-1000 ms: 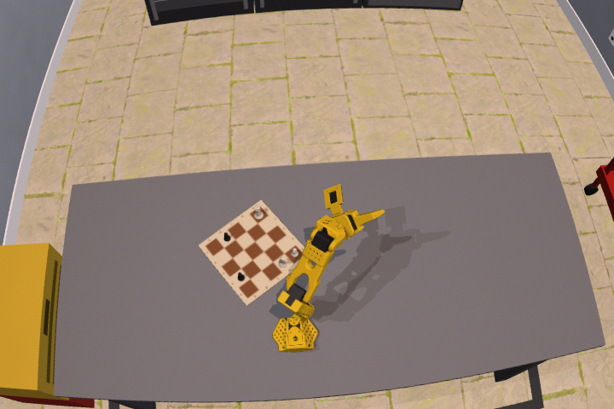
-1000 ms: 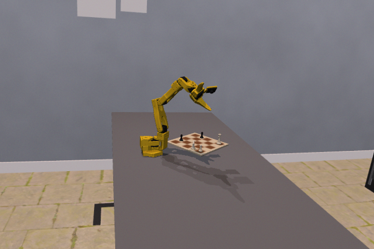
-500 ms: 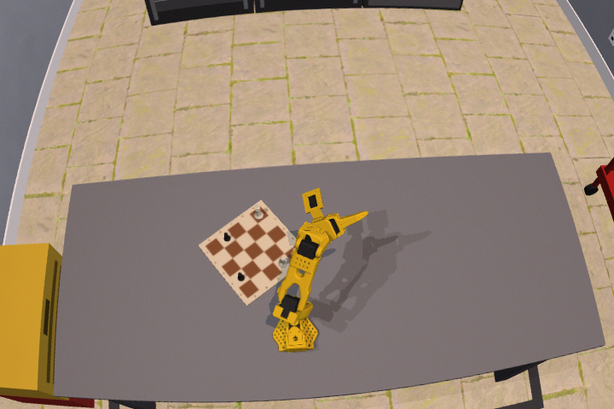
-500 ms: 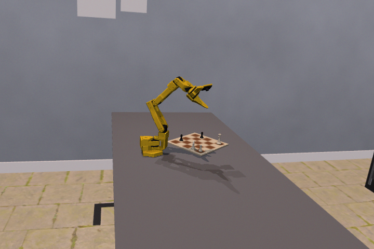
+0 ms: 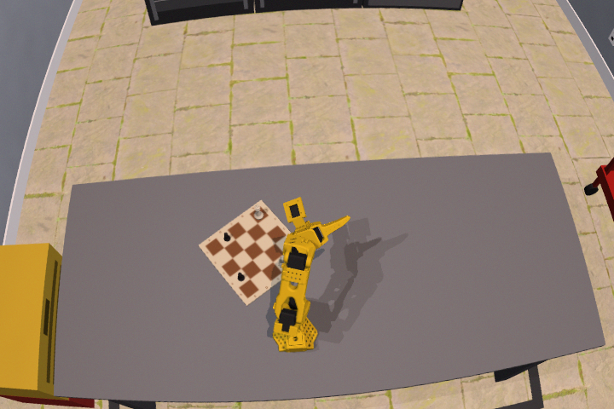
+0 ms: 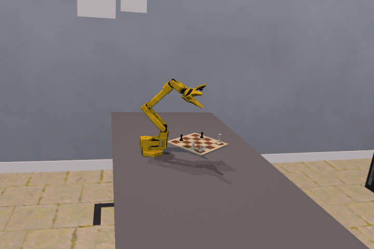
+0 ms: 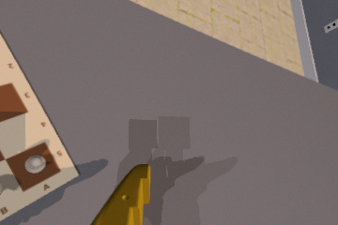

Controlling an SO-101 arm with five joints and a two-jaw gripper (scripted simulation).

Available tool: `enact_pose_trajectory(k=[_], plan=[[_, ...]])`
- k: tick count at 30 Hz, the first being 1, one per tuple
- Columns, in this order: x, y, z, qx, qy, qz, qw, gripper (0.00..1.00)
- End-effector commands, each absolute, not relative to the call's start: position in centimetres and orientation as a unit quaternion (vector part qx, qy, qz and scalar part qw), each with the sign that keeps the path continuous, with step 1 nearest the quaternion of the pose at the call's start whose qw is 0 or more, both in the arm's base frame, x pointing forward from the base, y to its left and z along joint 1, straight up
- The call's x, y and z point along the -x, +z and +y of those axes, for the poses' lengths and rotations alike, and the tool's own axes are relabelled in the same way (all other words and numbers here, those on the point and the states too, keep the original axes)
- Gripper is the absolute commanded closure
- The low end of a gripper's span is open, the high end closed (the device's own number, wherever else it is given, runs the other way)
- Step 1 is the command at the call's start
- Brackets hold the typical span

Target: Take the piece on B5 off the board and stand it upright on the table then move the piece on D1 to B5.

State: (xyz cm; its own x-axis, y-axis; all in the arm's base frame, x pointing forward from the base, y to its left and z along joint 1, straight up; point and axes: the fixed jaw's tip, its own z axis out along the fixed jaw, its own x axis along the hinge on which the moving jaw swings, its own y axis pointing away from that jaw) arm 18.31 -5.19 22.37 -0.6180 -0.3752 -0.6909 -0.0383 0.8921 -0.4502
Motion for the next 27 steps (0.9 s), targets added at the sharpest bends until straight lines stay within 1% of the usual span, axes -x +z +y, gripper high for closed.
enact_pose_trajectory(k=[1, 2, 4, 5, 9, 10, 12, 13, 15, 16, 18, 19, 21, 22, 26, 27], plan=[[-18.0, 22.1, -3.8, 0.123, -0.18, 0.87, 0.443, 0.26], [-17.7, 21.7, -2.8, 0.128, -0.161, 0.868, 0.452, 0.29], [-17.7, 21.7, -2.8, 0.128, -0.161, 0.868, 0.452, 0.29], [-17.4, 21.2, -1.9, 0.134, -0.142, 0.866, 0.46, 0.31], [-17.4, 21.2, -1.9, 0.134, -0.142, 0.866, 0.46, 0.31], [-17.1, 20.7, -1.0, 0.139, -0.123, 0.865, 0.467, 0.34], [-17.1, 20.7, -1.0, 0.139, -0.123, 0.865, 0.467, 0.34], [-16.7, 20.2, -0.1, 0.144, -0.103, 0.863, 0.473, 0.36], [-16.7, 20.2, -0.1, 0.144, -0.103, 0.863, 0.473, 0.36], [-16.4, 19.7, 0.7, 0.149, -0.083, 0.861, 0.478, 0.39], [-16.4, 19.7, 0.7, 0.149, -0.083, 0.861, 0.478, 0.39], [-16.1, 19.2, 1.5, 0.154, -0.064, 0.86, 0.483, 0.41], [-16.1, 19.2, 1.5, 0.154, -0.064, 0.86, 0.483, 0.41], [-15.7, 18.6, 2.2, 0.159, -0.045, 0.858, 0.486, 0.43], [-15.7, 18.6, 2.2, 0.159, -0.045, 0.858, 0.486, 0.43], [-15.4, 18.1, 2.8, 0.163, -0.027, 0.856, 0.489, 0.45]])
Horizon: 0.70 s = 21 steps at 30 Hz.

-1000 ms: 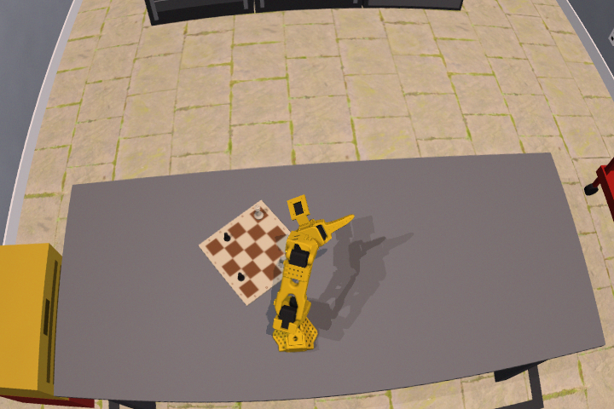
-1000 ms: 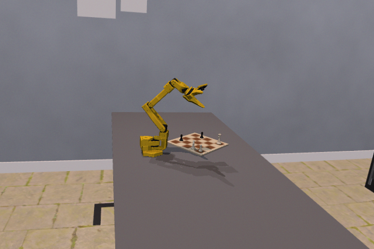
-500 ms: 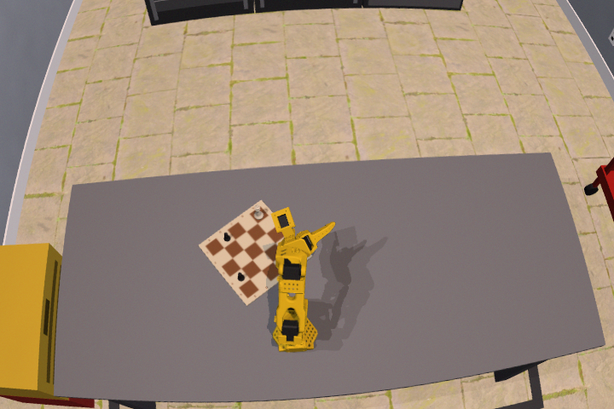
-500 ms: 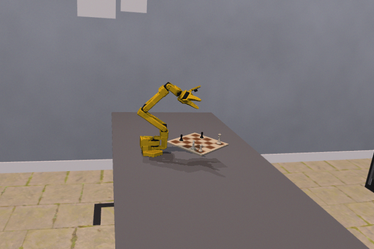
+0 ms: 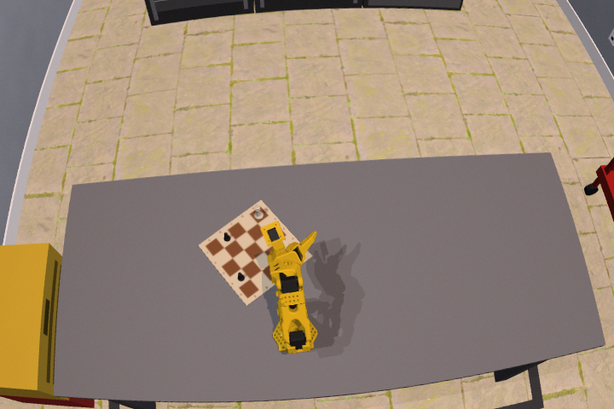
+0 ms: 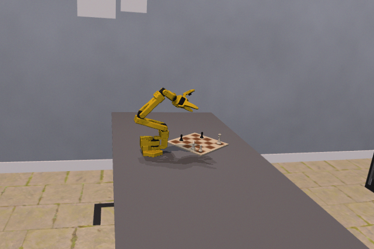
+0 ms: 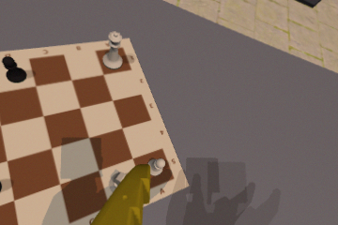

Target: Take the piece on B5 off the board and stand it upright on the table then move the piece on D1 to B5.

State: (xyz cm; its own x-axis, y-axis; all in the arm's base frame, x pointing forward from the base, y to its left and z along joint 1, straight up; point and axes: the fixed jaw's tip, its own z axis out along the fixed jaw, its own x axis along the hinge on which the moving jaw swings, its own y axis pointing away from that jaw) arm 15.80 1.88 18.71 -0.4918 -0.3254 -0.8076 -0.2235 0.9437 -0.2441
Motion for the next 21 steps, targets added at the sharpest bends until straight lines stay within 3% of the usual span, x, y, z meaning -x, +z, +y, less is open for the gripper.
enact_pose_trajectory(k=[1, 21], plan=[[-15.1, 17.6, 3.4, 0.167, -0.01, 0.855, 0.491, 0.47], [-13.4, 14.4, 6.8, 0.192, 0.095, 0.845, 0.49, 0.6]])
